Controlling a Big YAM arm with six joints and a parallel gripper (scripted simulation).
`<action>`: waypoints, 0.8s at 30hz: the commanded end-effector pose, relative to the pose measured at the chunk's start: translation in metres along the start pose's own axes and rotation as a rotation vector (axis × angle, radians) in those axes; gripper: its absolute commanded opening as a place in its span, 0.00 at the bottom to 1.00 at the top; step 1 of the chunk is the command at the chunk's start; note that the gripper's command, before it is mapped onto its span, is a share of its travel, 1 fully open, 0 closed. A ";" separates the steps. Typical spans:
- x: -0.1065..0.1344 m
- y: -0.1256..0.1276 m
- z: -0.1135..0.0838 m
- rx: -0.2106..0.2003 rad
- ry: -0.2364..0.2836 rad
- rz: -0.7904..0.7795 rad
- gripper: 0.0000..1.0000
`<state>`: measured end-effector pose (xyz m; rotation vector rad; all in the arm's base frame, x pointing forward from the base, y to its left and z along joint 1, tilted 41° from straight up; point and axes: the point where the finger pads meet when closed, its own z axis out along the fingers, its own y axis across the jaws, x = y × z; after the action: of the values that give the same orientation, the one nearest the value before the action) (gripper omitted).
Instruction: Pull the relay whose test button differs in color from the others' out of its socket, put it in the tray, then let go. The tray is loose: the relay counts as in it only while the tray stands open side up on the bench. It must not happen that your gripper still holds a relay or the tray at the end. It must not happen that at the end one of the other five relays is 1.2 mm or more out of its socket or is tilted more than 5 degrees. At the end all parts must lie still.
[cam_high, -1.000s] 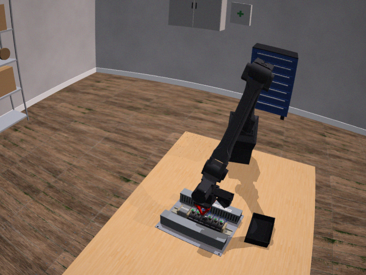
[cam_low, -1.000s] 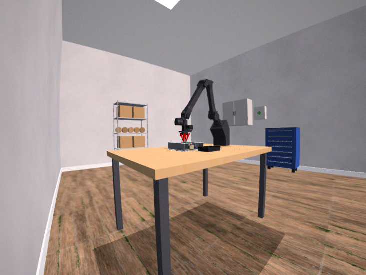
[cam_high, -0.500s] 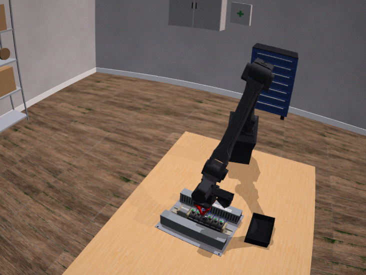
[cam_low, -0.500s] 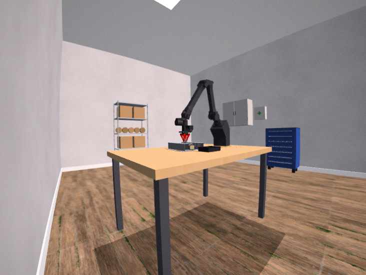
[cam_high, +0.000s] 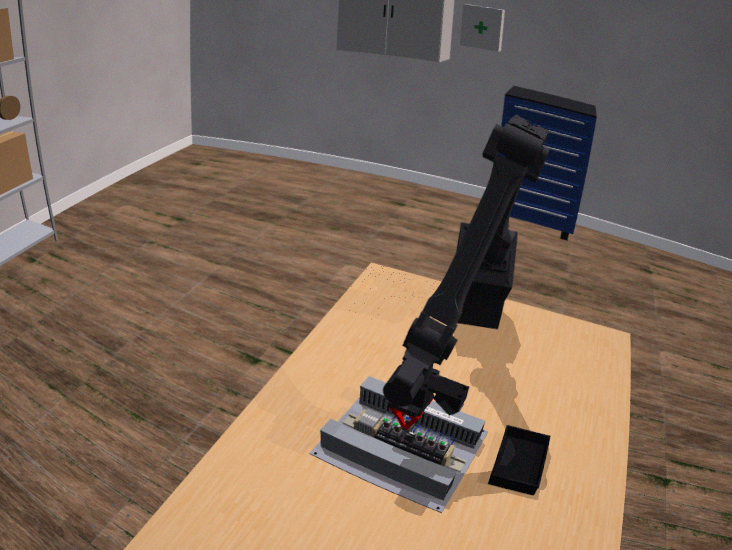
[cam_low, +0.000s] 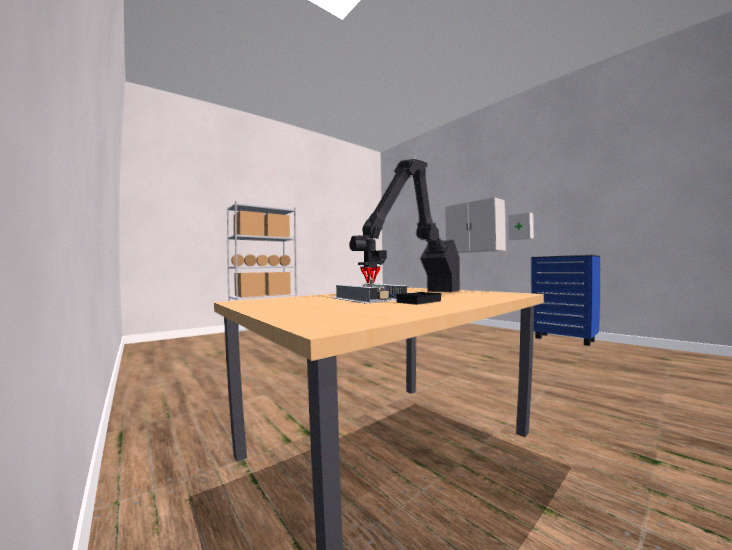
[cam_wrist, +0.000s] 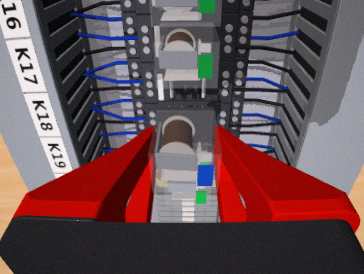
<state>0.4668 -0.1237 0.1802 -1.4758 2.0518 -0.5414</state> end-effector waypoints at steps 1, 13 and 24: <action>-0.005 -0.015 -0.026 0.043 -0.006 -0.018 0.00; -0.004 -0.019 -0.063 0.054 -0.006 -0.021 0.00; -0.008 -0.023 -0.075 0.061 -0.010 -0.027 0.00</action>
<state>0.4341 -0.1201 0.2235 -1.4806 2.0361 -0.5488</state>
